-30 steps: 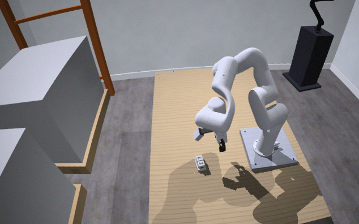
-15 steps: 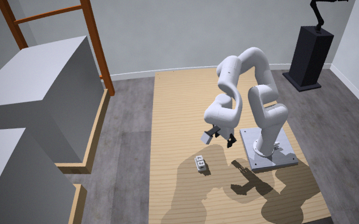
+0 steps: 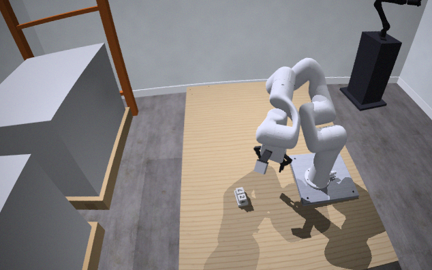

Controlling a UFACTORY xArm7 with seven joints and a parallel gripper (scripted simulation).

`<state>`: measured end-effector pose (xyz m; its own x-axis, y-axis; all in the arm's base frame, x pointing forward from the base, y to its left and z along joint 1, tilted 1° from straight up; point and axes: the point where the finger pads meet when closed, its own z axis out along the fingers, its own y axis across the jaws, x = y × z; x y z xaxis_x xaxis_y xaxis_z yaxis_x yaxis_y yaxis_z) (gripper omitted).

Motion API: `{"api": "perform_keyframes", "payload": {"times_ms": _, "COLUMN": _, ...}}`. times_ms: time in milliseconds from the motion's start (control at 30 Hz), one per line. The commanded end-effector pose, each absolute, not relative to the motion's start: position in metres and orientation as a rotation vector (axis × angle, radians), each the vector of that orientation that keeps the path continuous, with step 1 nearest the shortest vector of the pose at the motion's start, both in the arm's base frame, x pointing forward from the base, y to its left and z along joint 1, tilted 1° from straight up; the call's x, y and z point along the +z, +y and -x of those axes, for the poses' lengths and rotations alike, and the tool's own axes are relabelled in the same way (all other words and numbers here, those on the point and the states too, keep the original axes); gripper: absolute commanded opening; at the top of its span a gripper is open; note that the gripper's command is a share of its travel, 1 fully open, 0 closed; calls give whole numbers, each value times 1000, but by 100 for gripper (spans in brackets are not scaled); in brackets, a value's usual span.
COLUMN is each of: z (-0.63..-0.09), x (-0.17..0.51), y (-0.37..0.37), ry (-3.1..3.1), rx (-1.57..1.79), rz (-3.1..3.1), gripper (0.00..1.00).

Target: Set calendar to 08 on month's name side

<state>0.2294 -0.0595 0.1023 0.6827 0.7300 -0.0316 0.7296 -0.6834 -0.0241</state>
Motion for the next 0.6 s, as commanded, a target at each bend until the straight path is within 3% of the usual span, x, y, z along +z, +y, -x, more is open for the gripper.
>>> {"api": "perform_keyframes", "payload": {"times_ms": 0, "z": -228, "x": 104, "y": -61, "ry": -1338, "rx": 36, "rz": 2836, "gripper": 100}}
{"api": "perform_keyframes", "payload": {"times_ms": 567, "z": -227, "x": 68, "y": -62, "ry": -1341, "rx": 36, "rz": 2835, "gripper": 100}}
